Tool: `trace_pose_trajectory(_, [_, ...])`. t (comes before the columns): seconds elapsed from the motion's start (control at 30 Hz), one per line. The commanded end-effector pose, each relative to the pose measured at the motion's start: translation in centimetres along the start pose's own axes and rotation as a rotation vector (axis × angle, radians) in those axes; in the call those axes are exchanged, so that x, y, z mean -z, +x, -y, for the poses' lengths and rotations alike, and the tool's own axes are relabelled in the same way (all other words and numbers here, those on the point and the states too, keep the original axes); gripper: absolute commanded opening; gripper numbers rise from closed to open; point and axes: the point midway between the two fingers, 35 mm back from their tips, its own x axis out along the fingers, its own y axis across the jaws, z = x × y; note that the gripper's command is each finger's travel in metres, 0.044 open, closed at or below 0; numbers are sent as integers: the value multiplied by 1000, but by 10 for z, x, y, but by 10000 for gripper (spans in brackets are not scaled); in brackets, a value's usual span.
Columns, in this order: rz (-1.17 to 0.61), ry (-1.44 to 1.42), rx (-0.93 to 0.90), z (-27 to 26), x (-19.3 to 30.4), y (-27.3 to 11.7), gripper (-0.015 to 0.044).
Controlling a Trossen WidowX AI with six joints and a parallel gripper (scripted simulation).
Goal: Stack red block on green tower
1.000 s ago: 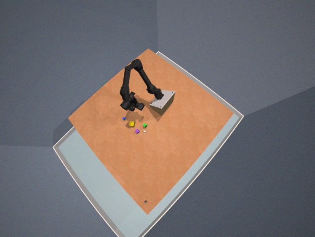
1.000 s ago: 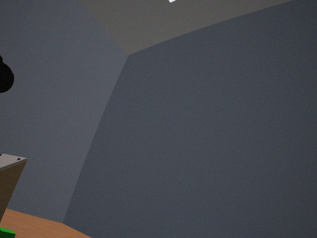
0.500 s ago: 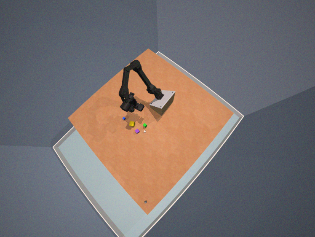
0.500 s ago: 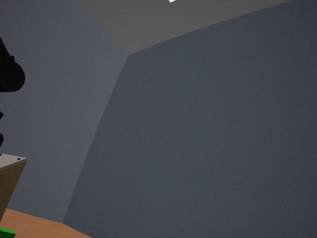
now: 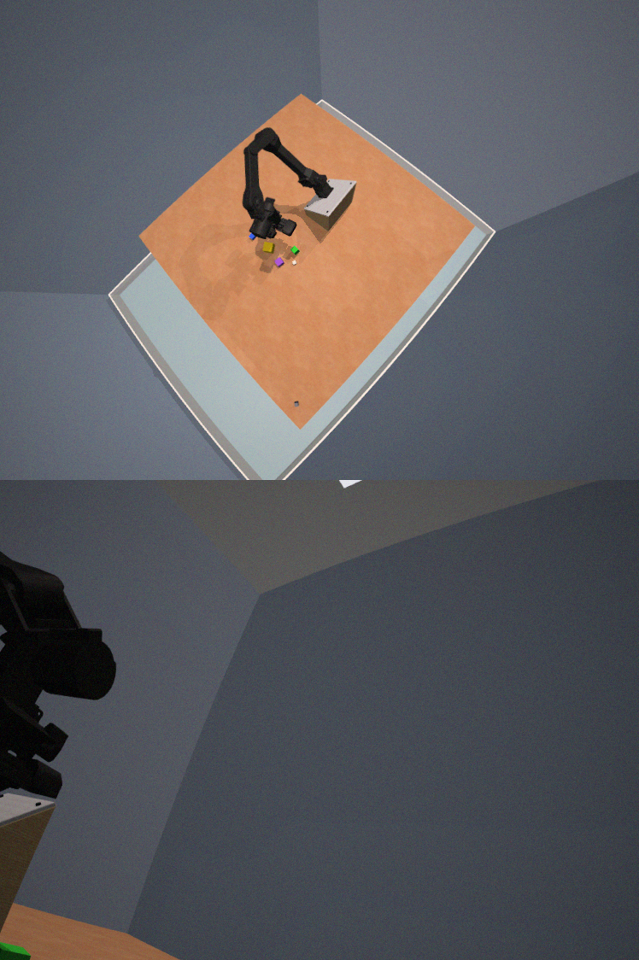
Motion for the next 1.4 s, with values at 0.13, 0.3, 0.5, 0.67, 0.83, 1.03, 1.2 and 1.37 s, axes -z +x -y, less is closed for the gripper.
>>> trace_pose_trajectory(0.13, [0,-4,-5,-35,-24,0,0])
trace_pose_trajectory(0.3, [0,-3,-4,-55,-35,1,0])
trace_pose_trajectory(0.5, [-2,2,1,-81,-47,4,0])
trace_pose_trajectory(0.67, [-4,6,5,-99,-53,7,0])
trace_pose_trajectory(0.83, [-4,6,5,-100,-53,10,0])
trace_pose_trajectory(1.03, [-4,6,6,-99,-53,38,0])
trace_pose_trajectory(1.2, [-4,6,7,-98,-52,40,0])
trace_pose_trajectory(1.37, [-4,6,7,-98,-52,56,0])
